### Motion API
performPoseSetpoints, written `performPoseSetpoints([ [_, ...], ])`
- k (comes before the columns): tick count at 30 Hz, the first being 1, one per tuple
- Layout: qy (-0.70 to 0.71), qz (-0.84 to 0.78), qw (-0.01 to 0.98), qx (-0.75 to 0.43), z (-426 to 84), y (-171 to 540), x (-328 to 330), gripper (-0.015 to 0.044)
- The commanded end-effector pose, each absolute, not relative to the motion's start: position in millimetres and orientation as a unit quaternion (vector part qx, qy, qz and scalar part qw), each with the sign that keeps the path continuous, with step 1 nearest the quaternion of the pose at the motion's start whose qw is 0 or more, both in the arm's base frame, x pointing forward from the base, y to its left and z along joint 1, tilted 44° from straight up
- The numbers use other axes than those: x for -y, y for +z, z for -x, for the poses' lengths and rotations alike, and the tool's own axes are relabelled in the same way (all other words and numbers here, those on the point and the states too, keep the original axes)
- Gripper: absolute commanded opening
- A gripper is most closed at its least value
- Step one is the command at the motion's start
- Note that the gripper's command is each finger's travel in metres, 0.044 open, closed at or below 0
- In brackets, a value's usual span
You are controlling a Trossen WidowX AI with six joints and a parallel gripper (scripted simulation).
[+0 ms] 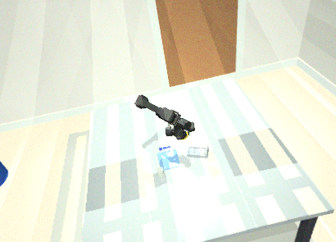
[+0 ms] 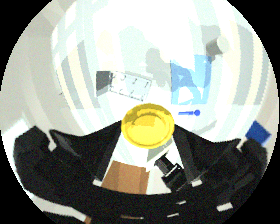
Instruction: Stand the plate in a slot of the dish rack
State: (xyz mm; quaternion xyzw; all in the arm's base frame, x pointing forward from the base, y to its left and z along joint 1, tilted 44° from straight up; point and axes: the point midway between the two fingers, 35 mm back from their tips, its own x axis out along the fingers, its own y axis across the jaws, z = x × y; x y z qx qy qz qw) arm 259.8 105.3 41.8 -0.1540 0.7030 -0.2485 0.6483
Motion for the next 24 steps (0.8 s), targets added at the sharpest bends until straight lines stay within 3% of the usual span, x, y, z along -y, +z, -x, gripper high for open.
performPoseSetpoints([
  [1,-0.209,0.151,0.634,-0.729,-256,33,-99,0.0],
  [24,0.075,0.123,0.606,-0.782,-254,-11,-75,0.0],
])
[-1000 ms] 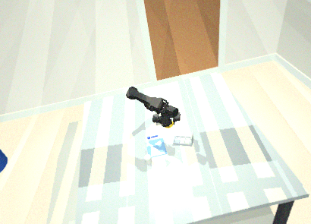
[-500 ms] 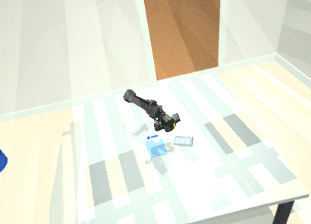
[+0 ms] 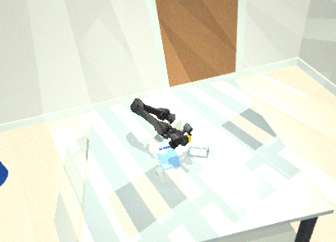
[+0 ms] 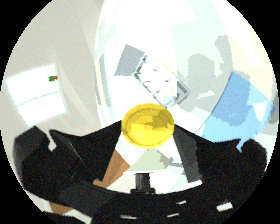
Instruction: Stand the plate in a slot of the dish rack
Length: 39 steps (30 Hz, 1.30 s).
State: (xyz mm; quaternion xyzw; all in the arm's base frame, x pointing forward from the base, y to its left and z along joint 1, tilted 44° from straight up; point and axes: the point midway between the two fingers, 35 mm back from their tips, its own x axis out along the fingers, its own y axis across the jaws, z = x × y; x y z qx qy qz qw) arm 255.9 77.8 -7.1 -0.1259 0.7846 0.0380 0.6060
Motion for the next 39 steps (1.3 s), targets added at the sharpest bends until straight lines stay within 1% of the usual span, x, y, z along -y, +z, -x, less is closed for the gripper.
performPoseSetpoints([
  [1,0.088,0.122,0.607,-0.78,-254,-13,-74,0.0],
  [10,0.202,0.119,0.62,-0.749,-254,-24,-67,0.0],
  [19,0.306,0.126,0.643,-0.691,-256,-31,-60,0.0],
  [39,0.477,0.196,0.705,-0.487,-259,-36,-43,0.0],
])
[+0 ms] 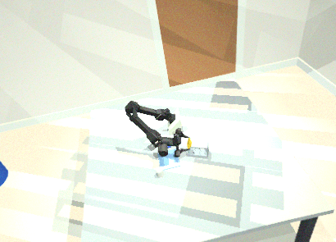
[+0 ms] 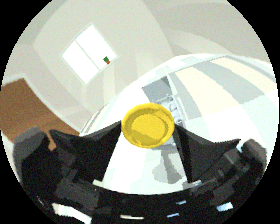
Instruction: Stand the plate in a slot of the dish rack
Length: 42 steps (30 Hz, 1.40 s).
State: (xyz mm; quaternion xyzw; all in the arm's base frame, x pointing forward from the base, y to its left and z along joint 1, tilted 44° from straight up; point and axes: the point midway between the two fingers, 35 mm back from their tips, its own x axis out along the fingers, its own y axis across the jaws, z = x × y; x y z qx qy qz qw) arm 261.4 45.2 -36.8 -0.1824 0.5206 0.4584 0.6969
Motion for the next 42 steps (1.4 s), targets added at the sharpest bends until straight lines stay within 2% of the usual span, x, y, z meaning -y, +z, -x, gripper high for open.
performPoseSetpoints([
  [1,0.483,0.201,0.708,-0.475,-259,-36,-42,0.0],
  [20,0.531,0.337,0.741,-0.236,-257,-26,-24,0.0],
  [42,0.53,0.34,0.741,-0.235,-267,-39,-38,0.0],
])
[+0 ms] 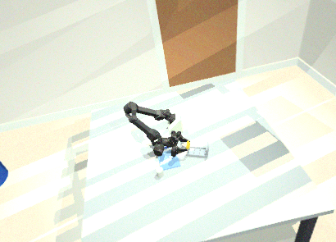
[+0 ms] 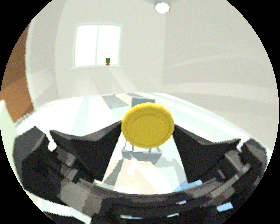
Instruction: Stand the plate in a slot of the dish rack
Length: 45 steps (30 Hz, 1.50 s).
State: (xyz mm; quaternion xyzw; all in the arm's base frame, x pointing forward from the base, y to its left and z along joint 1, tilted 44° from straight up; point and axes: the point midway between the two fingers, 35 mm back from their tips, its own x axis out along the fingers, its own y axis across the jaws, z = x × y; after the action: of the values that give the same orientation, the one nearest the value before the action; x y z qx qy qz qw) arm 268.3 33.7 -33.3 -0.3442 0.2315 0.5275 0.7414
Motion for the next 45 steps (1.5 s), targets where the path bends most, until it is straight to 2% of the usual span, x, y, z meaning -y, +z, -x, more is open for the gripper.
performPoseSetpoints([
  [1,0.53,0.342,0.741,-0.233,-269,-41,-40,0.0],
  [44,0.526,0.354,0.74,-0.225,-271,-64,-41,0.0],
  [45,0.526,0.354,0.74,-0.224,-271,-64,-41,0.0026],
])
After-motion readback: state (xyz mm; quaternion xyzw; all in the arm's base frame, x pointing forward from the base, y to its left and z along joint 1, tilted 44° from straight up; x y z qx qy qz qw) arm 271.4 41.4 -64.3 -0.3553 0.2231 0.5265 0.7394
